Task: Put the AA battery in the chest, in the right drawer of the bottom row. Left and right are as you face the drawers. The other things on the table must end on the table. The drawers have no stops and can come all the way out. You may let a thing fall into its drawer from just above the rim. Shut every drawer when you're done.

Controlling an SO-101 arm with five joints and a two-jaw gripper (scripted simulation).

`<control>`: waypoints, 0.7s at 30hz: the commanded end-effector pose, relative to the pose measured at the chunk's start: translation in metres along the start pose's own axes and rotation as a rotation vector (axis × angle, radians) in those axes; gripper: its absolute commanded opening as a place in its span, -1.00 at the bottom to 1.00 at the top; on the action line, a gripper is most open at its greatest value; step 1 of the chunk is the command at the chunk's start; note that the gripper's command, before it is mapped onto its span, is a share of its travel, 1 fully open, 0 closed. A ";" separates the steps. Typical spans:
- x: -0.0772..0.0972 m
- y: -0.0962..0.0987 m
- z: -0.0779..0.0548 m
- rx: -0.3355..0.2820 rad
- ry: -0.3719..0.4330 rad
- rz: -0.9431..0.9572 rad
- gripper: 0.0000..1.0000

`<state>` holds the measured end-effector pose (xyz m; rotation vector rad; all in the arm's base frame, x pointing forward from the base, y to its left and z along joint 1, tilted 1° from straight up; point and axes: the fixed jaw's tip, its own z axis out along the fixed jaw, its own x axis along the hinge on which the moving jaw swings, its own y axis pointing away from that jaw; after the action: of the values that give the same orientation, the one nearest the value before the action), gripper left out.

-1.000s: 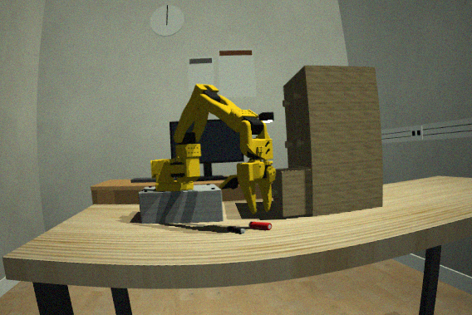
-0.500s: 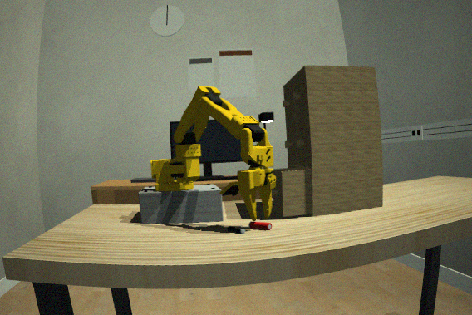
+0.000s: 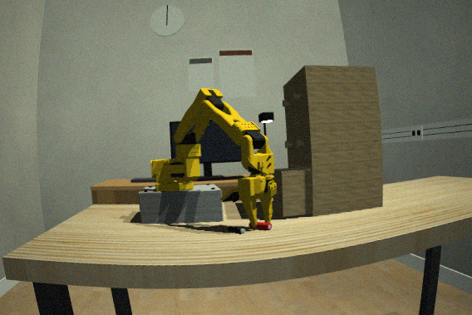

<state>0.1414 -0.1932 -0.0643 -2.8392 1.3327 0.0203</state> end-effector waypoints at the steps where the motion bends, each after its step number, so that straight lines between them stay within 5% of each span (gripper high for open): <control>1: 0.002 0.000 0.002 0.001 0.005 0.002 -0.57; 21: 0.002 0.000 0.005 0.001 0.005 0.002 -0.57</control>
<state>0.1419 -0.1938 -0.0664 -2.8401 1.3331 0.0174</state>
